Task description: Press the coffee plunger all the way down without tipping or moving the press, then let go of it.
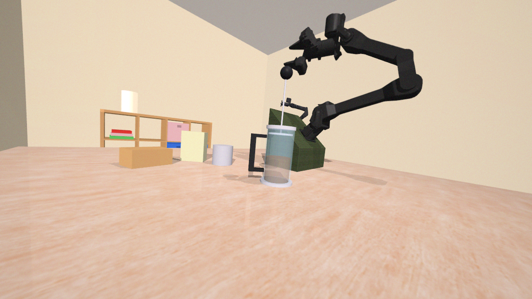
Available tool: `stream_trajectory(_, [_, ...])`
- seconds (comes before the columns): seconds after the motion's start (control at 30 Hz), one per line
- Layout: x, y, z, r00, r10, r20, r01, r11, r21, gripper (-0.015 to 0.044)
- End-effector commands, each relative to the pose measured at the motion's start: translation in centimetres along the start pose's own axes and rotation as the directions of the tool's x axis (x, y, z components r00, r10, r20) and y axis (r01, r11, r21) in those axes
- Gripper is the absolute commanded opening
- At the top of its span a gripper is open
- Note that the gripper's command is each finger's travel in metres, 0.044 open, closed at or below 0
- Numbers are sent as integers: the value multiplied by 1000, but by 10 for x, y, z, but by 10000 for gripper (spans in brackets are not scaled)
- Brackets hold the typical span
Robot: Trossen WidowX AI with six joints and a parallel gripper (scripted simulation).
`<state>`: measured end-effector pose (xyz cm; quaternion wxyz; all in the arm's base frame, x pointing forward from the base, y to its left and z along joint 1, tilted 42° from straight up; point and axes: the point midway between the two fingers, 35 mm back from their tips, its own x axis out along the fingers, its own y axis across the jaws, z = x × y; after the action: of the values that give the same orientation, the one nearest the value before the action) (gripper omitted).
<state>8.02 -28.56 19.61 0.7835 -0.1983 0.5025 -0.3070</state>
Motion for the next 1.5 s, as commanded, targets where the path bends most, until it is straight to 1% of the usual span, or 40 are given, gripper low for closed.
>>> stream_trajectory(0.0, [5,41,40,957,233,171,-238,971,12,440])
stream_trajectory(0.07, [2,65,62,894,366,259,-380,925,8,440])
stream_trajectory(0.13, [-5,90,83,804,490,336,-520,854,-3,440])
stream_trajectory(0.23, [-24,122,111,630,646,431,-707,706,-26,440])
stream_trajectory(0.3, [-40,141,127,493,726,480,-813,581,-44,440])
stream_trajectory(0.4, [-68,165,150,266,801,537,-932,355,-68,440])
stream_trajectory(0.5, [-100,180,170,35,816,577,-991,104,-87,440])
stream_trajectory(0.53, [-108,183,176,-26,810,586,-995,34,-91,440])
stream_trajectory(0.57, [-113,185,179,-63,804,591,-996,-9,-93,440])
stream_trajectory(0.63, [-117,186,182,-81,802,592,-995,-27,-101,440])
stream_trajectory(0.73, [-116,193,179,-80,804,590,-995,-26,-100,440])
stream_trajectory(1.03, [-116,240,158,-82,802,592,-994,-27,-101,440])
stream_trajectory(1.47, [-114,252,165,-77,809,583,-995,-22,-101,440])
